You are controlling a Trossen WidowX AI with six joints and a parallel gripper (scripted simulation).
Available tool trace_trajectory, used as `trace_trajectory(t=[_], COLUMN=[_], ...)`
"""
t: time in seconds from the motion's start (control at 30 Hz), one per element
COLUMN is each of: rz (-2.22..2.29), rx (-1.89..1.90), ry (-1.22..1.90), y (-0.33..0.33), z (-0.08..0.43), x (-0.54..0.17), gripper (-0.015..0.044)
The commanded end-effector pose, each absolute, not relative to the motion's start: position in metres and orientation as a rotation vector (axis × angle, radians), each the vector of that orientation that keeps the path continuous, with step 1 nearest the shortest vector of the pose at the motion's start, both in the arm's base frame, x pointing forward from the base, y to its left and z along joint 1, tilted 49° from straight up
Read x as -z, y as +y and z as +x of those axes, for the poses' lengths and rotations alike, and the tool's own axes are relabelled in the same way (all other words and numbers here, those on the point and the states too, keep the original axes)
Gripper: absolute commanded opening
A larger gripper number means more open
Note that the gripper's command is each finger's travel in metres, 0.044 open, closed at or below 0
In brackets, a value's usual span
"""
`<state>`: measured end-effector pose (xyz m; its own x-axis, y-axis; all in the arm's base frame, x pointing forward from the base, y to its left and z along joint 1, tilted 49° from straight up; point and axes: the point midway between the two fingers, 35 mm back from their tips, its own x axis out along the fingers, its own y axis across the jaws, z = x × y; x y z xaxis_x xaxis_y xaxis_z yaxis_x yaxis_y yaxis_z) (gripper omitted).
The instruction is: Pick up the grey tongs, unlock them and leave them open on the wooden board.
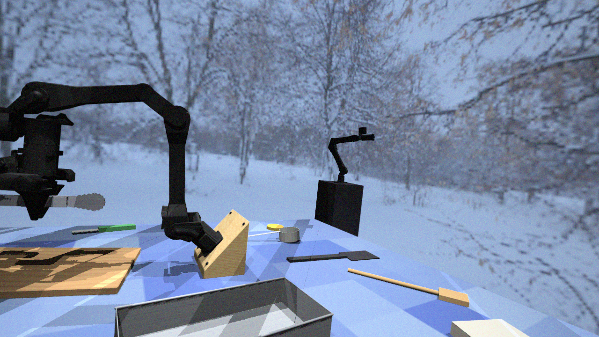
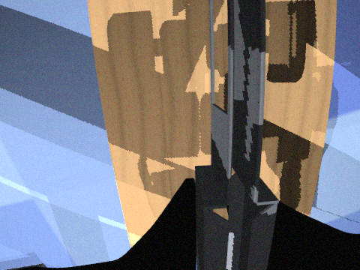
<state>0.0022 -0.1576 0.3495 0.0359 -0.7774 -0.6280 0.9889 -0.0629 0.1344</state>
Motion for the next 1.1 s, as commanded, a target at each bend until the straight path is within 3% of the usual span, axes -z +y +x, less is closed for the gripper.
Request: trace_trajectory(t=[0.0, 1.07], rz=[0.628, 0.224], rx=[1.528, 1.634], ry=[0.351, -0.206], y=[-0.154, -0.133], z=[0.002, 0.002], x=[-0.351, -0.352], gripper=[-0.015, -0.015])
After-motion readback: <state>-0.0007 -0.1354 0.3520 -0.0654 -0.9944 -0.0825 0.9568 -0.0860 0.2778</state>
